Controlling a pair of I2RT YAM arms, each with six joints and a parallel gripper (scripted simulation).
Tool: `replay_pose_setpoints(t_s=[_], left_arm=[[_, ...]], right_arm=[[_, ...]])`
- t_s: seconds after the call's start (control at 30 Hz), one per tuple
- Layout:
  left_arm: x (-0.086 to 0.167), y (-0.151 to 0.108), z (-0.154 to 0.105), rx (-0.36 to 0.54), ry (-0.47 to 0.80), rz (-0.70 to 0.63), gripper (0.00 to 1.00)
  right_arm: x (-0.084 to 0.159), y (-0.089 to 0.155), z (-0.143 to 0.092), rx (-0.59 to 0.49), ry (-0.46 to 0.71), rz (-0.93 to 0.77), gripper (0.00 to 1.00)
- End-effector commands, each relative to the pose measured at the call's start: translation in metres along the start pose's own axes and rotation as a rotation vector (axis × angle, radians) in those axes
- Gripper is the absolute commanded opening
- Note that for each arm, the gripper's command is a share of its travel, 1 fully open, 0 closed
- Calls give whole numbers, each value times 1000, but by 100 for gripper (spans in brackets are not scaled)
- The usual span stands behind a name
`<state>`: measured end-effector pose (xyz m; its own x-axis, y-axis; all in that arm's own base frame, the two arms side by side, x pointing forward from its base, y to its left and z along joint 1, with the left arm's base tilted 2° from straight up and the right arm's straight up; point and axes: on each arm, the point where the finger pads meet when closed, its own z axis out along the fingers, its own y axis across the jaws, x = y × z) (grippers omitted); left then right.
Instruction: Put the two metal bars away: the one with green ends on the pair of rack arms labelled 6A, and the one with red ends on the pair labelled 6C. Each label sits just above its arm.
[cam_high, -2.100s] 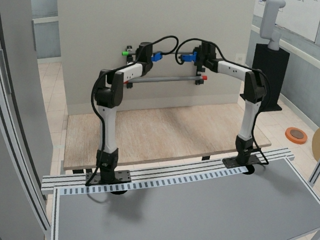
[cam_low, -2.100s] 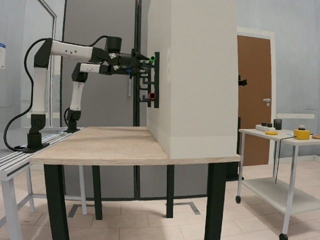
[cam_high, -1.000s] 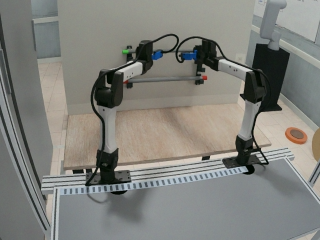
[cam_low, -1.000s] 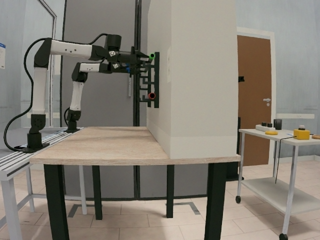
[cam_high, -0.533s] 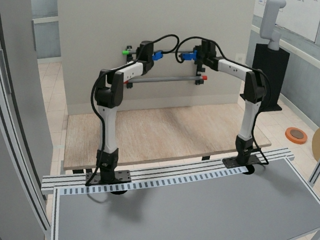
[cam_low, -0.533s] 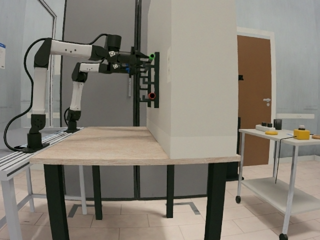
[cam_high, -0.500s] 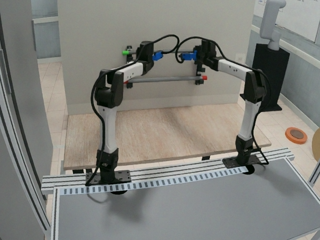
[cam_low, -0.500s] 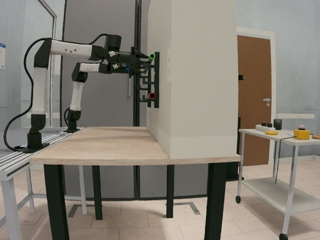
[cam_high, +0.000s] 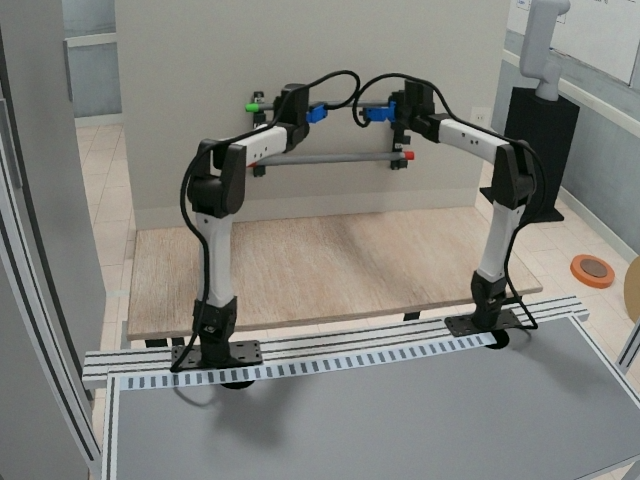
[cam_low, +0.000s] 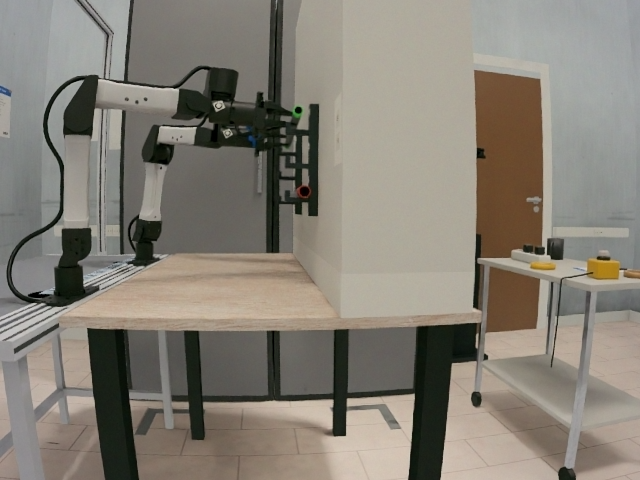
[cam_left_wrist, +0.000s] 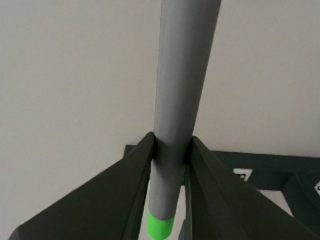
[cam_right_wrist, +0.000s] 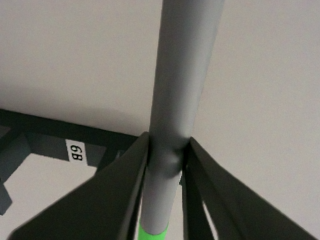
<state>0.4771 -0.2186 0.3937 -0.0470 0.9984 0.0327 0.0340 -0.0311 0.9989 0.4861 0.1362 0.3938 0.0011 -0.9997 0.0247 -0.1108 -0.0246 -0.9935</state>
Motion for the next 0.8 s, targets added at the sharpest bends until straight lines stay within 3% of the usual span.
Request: replay_pose_setpoints(t_s=[0.0, 0.77], left_arm=[[-2, 27, -20, -57, -30, -14, 0], [-2, 30, -38, -57, -30, -14, 0]], right_arm=[[-2, -39, -23, 108, -26, 22, 0], [-2, -35, -41, 108, -26, 22, 0]])
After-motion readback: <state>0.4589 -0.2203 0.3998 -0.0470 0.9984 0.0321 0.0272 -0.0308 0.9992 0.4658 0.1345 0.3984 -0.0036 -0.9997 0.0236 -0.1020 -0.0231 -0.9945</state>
